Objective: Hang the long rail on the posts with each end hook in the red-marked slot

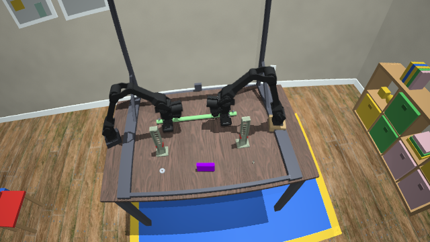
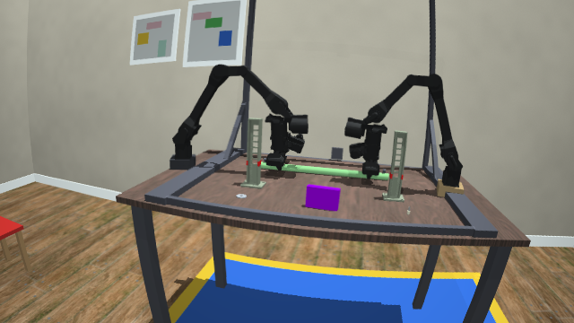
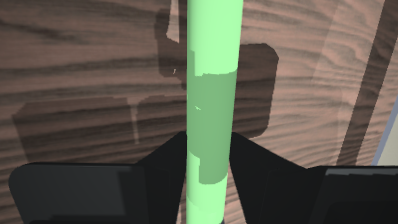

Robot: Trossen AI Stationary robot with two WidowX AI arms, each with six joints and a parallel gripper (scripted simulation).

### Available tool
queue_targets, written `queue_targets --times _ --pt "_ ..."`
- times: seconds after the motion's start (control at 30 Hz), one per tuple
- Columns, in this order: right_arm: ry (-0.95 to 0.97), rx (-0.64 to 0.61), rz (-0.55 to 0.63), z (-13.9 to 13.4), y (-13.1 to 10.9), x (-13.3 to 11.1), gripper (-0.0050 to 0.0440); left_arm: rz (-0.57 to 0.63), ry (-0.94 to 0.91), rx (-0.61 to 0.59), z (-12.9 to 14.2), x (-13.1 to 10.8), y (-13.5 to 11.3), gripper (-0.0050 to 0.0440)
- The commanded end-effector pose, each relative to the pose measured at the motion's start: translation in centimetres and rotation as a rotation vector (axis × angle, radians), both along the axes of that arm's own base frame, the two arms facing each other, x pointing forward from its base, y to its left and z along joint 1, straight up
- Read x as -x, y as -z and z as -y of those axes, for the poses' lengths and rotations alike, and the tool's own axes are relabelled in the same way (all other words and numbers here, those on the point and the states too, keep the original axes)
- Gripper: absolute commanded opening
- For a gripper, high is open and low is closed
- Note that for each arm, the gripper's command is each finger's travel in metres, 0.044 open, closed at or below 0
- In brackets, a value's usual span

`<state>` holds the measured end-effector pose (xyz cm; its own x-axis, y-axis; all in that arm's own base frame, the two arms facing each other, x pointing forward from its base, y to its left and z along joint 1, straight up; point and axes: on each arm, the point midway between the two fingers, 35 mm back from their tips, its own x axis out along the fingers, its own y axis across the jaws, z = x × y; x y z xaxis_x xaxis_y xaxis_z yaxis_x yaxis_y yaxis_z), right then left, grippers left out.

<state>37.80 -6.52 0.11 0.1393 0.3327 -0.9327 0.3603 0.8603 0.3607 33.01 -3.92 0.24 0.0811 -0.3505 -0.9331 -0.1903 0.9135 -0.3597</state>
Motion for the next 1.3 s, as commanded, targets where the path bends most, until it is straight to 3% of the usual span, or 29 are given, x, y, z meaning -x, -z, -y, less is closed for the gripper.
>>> queue_targets --times 0.0,0.2,0.23,0.43,0.67,0.7,1.03,1.17,1.23,1.27 --pt "-0.002 0.007 0.03 0.2 -0.5 -0.5 -0.005 0.024 0.002 0.005 0.0 -0.4 -0.3 -0.005" --pt "-0.002 0.007 0.03 0.2 -0.5 -0.5 -0.005 0.024 0.002 0.005 0.0 -0.4 -0.3 -0.005" --pt "-0.002 0.007 0.03 0.2 -0.5 -0.5 0.0024 0.024 0.002 0.005 0.0 -0.4 -0.3 -0.005" --pt "-0.002 0.007 0.03 0.2 -0.5 -0.5 0.0168 0.024 0.002 0.005 0.0 -0.4 -0.3 -0.005" --pt "-0.002 0.007 0.03 0.2 -0.5 -0.5 0.0176 0.024 0.002 0.005 0.0 -0.4 -0.3 -0.005" --pt "-0.003 0.001 0.016 0.3 -0.1 -0.3 0.02 0.024 0.002 0.005 0.0 -0.4 -0.3 -0.005" --pt "-0.002 0.018 0.054 2.6 -7.4 0.3 0.044 0.024 0.002 0.005 0.0 -0.4 -0.3 -0.005" --pt "0.002 0.04 -0.002 2.1 -6.1 0.2 0.0344 0.024 0.002 0.005 0.0 -0.4 -0.3 -0.005" --pt "0.002 0.04 -0.002 2.1 -6.1 0.2 0.0344 0.024 0.002 0.005 0.0 -0.4 -0.3 -0.005" --pt "0.004 0.057 -0.015 2.0 -6.0 0.1 0.032 0.024 0.002 0.005 0.0 -0.4 -0.3 -0.005"
